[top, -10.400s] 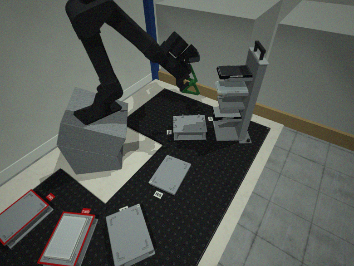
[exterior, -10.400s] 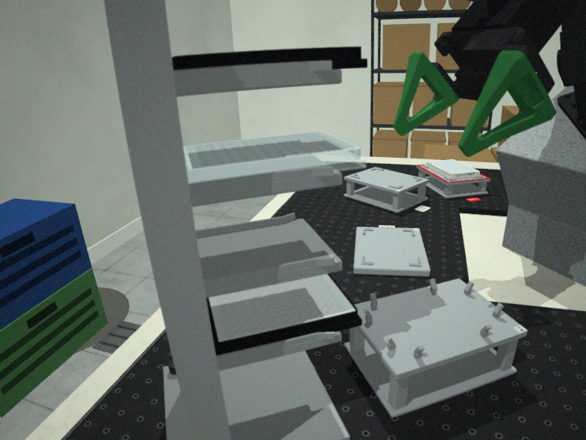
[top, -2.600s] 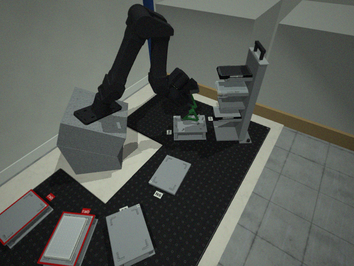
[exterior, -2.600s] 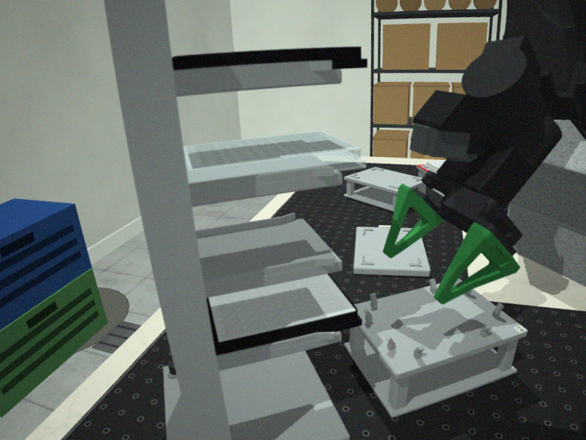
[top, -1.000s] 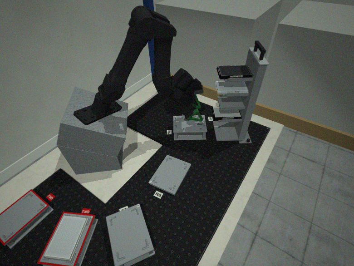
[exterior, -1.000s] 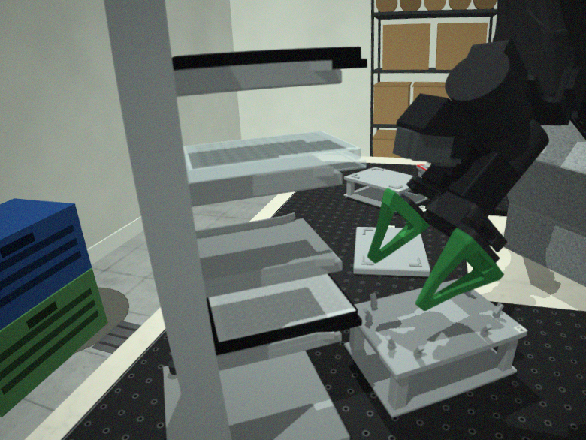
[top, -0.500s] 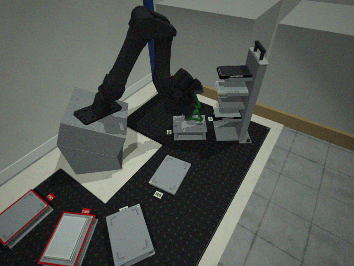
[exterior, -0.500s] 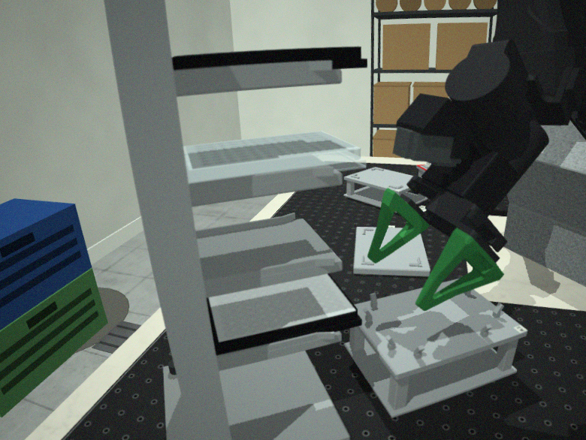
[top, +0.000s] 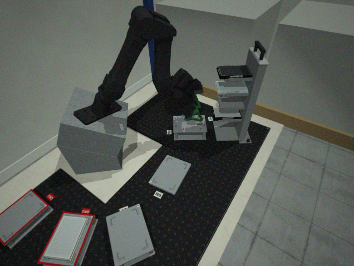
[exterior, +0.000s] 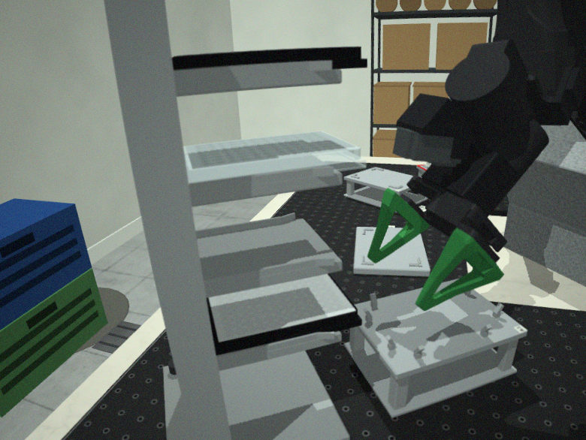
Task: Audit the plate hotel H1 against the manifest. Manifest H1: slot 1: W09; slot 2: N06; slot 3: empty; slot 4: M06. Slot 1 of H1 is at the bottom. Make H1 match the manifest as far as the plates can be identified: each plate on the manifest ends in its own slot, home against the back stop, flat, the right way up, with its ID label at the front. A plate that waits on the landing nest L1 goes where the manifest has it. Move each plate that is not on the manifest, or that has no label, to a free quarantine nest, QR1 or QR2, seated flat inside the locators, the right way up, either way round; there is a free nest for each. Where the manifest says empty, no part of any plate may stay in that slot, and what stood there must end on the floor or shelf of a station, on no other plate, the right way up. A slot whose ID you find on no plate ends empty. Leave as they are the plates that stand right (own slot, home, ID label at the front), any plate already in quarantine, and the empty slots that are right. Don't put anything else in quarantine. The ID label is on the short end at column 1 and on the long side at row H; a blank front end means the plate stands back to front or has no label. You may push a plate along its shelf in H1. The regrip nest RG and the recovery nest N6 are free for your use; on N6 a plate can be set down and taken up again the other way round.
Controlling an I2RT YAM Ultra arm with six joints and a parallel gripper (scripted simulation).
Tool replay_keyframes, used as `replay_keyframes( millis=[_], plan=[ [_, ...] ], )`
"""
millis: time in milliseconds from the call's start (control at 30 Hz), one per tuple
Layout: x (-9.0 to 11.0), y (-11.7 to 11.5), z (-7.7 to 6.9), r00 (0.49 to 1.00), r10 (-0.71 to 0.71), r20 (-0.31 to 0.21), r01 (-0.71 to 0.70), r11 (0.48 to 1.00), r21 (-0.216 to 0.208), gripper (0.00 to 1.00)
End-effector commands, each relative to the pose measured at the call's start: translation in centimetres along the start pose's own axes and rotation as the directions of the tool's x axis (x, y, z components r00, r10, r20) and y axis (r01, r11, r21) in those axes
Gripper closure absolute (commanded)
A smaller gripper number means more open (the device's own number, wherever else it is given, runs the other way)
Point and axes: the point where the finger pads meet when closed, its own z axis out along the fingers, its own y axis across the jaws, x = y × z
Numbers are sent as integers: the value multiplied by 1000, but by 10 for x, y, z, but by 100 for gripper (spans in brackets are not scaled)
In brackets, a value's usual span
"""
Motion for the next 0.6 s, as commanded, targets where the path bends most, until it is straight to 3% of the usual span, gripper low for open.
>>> replay_keyframes(
  millis=[0, 100, 167, 567],
  plan=[
    [-17, 9, 1, 1000, 5, 29, -4, 1000, -23, 0],
    [-19, 10, -1, 999, 8, 37, -7, 1000, -23, 0],
    [-4, 5, -9, 1000, 5, 22, -5, 1000, -13, 0],
    [10, 4, -23, 1000, 10, 21, -10, 1000, -13, 0]
  ],
)
